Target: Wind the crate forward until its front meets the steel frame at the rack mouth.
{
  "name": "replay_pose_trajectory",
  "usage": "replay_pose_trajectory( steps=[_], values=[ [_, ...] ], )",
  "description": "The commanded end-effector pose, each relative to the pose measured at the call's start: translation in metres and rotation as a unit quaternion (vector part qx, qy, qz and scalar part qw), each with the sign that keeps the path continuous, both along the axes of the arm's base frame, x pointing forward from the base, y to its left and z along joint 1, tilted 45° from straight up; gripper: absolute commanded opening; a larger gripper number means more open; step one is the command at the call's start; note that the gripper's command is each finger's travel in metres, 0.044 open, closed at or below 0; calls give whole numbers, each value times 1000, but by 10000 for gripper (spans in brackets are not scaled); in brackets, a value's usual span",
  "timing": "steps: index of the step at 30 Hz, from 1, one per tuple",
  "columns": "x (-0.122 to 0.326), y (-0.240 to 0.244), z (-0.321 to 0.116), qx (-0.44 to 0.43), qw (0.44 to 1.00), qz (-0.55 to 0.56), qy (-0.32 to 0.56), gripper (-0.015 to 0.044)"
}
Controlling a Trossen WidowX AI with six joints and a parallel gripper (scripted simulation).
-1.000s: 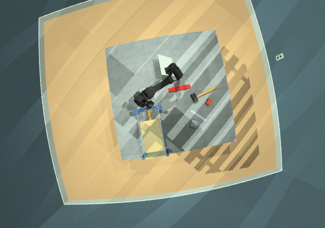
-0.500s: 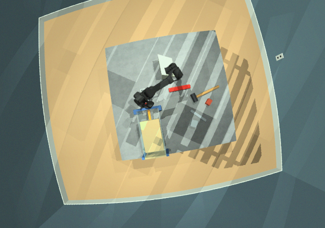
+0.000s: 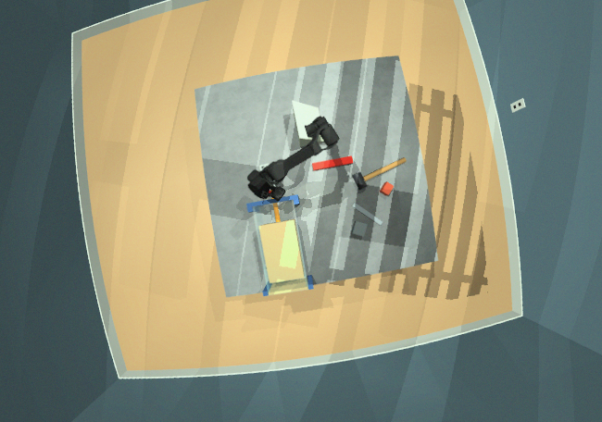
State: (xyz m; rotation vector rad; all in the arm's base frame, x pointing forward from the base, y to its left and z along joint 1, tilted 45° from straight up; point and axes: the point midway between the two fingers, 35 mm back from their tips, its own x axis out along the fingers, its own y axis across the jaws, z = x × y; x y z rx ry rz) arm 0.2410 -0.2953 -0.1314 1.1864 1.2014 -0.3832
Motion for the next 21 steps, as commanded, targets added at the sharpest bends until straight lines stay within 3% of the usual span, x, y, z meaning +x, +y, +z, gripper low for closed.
replay_pose_trajectory(
  steps=[1, 4, 6, 15, 21],
  values=[
    [0, 0, 0, 0, 1000, 0, 0, 368],
    [0, 0, 0, 0, 1000, 0, 0, 440],
    [0, 0, 0, 0, 1000, 0, 0, 440],
    [-7, -43, 46, -1, 1000, 0, 1, 204],
    [-8, -44, 48, -1, 1000, 0, 1, 46]
  ],
)
